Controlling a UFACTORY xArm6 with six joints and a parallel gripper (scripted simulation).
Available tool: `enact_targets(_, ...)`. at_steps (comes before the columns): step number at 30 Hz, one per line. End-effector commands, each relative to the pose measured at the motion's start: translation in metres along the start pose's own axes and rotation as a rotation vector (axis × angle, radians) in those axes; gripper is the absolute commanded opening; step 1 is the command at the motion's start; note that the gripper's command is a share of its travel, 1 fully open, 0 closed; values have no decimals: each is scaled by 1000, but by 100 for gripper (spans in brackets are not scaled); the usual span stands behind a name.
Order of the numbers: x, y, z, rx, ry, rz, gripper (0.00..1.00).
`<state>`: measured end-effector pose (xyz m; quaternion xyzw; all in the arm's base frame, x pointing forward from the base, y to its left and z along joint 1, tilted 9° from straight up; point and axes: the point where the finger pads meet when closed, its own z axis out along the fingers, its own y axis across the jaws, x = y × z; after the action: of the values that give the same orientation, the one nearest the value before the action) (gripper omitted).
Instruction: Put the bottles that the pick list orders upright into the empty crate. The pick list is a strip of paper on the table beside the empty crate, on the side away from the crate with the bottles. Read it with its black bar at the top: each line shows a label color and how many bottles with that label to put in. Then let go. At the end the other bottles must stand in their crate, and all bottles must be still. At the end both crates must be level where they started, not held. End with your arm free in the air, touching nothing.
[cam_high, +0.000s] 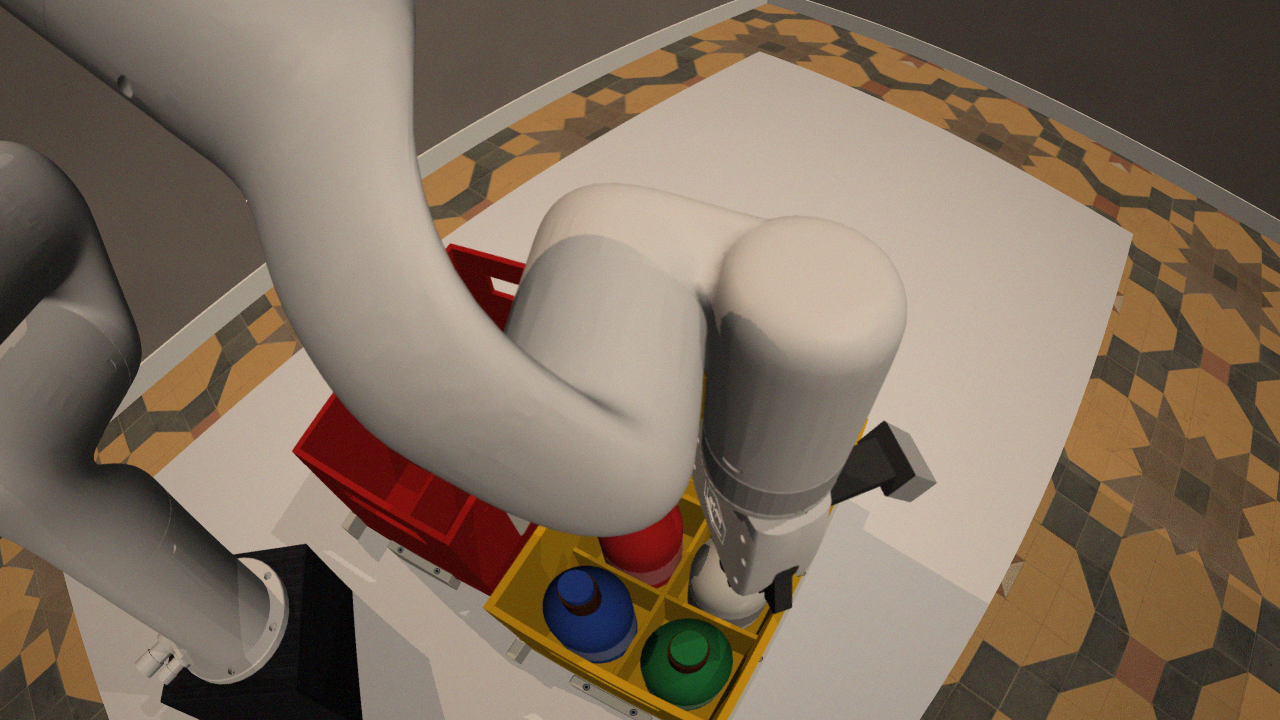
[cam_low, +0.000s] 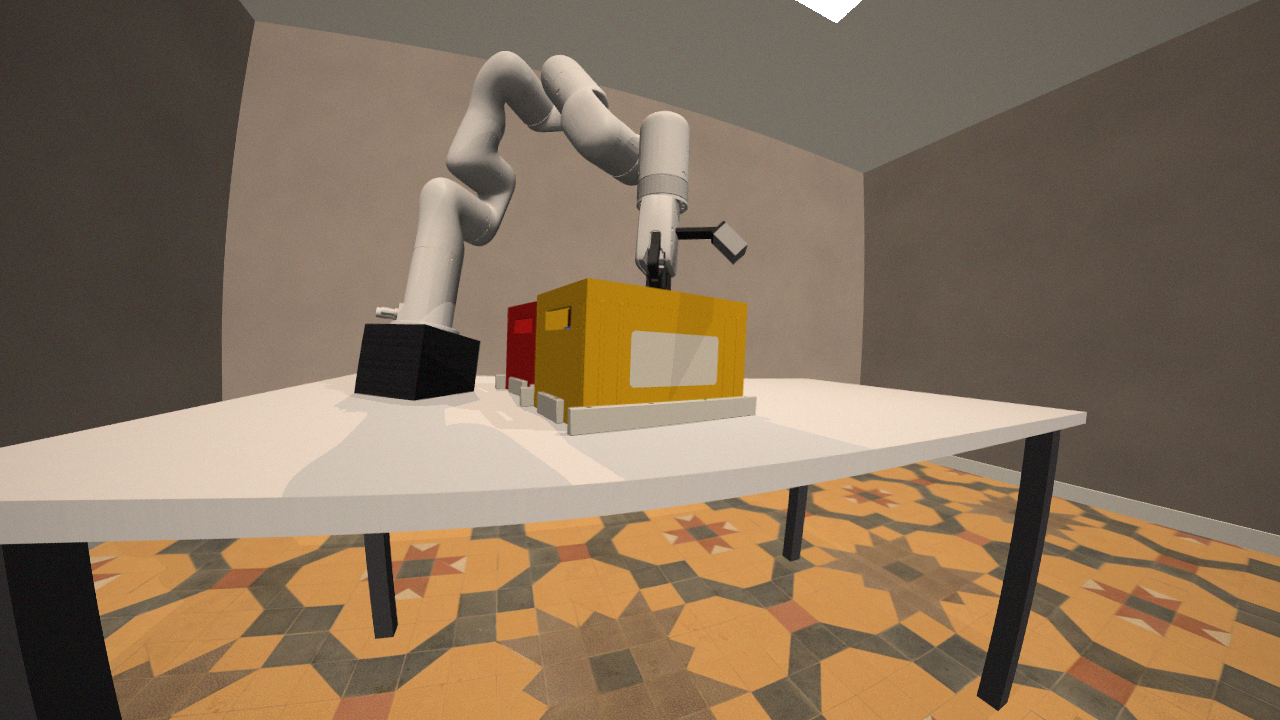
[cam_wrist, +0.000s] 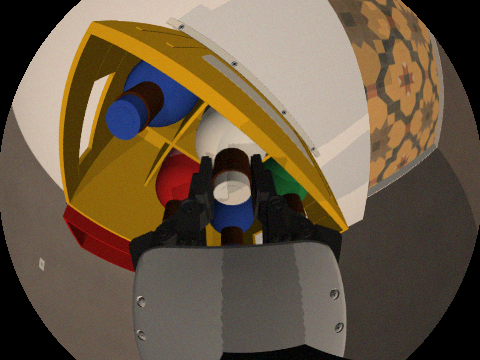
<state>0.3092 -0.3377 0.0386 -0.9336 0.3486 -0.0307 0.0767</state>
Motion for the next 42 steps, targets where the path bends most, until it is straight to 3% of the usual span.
enact_targets(1, 2, 0, -2, -1, 7, 0, 0)
enact_targets(32, 2, 0, -2, -1, 7, 0, 0)
enact_targets(42, 2, 0, -19, -1, 7, 0, 0)
